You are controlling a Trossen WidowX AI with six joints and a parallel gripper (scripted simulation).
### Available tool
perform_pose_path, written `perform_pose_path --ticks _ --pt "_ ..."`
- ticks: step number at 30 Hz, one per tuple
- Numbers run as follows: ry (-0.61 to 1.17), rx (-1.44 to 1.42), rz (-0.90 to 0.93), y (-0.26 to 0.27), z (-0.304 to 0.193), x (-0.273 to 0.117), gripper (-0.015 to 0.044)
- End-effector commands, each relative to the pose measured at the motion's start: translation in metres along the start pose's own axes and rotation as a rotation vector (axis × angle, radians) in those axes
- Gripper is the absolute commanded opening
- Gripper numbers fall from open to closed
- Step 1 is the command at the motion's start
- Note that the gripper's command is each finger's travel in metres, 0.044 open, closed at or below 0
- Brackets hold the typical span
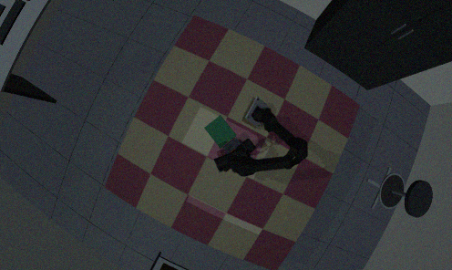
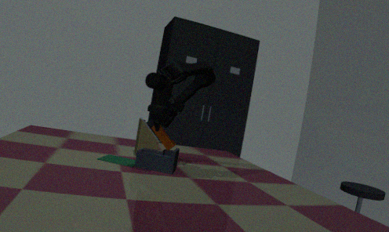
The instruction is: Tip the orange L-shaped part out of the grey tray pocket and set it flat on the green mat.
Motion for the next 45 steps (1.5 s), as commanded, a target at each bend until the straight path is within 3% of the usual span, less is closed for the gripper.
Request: perform_pose_path --ticks 1,8,38,45 --pt "0.005 -0.005 -0.001 -0.001 0.000 -0.003 0.0000" --pt "0.006 -0.005 -0.002 0.000 -0.010 -0.004 0.0000" --pt "0.014 -0.003 -0.003 0.016 -0.157 -0.004 0.0000" --pt "0.014 -0.003 -0.004 0.017 -0.167 -0.004 0.0000"
Point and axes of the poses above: the point midway between the two fingers, 35 mm back from their tips, its own x axis out along the fingers, its own y axis across the jaws, z = x × y, the point moved 4 cm from there along -x, back along the fingers, and after that the axes turned 1 degree about -x, right-handed, at the moved point
